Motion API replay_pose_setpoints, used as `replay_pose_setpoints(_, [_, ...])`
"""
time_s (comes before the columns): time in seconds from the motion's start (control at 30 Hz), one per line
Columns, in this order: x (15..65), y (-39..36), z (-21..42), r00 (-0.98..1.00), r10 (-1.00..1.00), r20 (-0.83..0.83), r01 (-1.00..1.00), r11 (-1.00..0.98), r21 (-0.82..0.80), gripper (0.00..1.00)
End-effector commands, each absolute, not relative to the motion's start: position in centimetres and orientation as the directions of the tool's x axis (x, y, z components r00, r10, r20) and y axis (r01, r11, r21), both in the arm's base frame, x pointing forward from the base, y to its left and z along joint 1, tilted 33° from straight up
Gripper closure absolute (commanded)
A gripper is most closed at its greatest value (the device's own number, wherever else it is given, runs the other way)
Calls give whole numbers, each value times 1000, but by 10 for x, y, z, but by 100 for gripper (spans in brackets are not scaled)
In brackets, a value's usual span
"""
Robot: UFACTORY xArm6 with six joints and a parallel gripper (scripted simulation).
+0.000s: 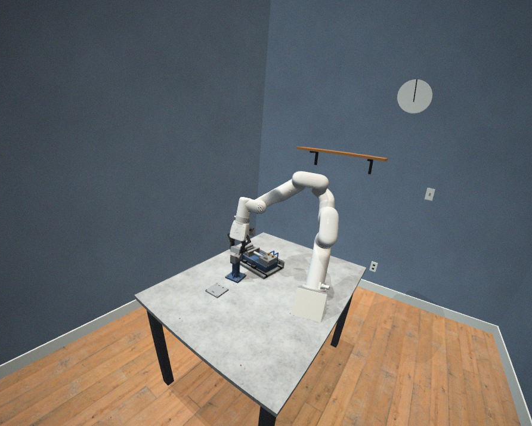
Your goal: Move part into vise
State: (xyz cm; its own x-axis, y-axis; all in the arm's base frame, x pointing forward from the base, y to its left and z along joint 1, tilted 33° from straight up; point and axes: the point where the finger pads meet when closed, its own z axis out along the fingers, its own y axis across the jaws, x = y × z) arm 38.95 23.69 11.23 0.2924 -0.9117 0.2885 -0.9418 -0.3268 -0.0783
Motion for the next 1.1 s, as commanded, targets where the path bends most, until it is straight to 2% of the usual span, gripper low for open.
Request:
replay_pose_setpoints(0.0, [390,238,114,285,-903,323,-942,-326,-81,100])
replay_pose_setpoints(0.43, [390,240,113,256,-852,456,-942,-326,-81,100])
replay_pose_setpoints(1.07, [389,241,112,238,-817,525,-942,-326,-81,100])
